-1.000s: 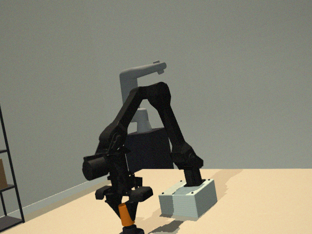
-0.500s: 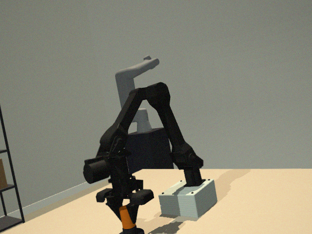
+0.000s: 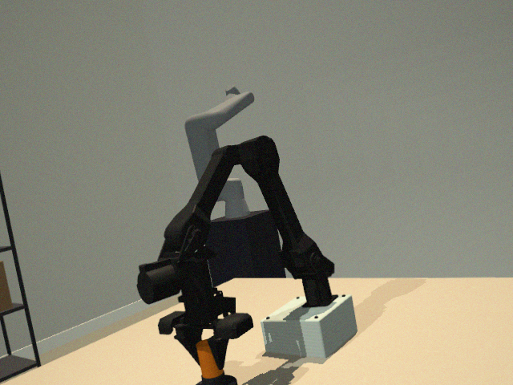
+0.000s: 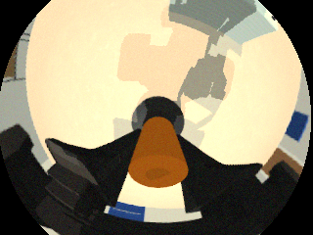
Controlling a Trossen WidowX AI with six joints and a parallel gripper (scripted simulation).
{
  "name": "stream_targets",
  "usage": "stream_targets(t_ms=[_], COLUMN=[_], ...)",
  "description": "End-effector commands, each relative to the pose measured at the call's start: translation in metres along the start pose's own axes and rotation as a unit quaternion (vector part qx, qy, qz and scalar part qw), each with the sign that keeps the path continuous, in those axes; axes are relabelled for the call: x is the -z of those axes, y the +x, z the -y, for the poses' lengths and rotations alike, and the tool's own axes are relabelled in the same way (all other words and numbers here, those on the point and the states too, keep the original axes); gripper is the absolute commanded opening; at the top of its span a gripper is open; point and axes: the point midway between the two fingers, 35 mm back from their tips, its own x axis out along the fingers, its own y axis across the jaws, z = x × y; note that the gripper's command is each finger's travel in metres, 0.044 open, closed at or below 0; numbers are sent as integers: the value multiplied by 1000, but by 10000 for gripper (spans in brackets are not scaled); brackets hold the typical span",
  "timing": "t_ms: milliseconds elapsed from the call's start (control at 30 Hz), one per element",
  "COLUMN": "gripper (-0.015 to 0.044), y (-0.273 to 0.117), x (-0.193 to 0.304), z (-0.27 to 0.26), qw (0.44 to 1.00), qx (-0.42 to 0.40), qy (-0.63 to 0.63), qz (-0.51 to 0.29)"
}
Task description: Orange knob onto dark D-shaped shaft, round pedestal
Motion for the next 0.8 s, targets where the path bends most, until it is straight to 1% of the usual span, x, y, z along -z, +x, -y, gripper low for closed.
stream_targets(t_ms=[0, 400, 633, 700, 767], gripper=[131, 440, 440, 440, 440], y=[0, 0, -3, -28, -66], x=[0, 0, 1, 4, 4], z=[0, 0, 0, -1, -1], qw=[1000, 1000, 1000, 1000, 1000], qx=[0, 0, 0, 0, 0], qy=[0, 0, 0, 0, 0], qz=[0, 0, 0, 0, 0])
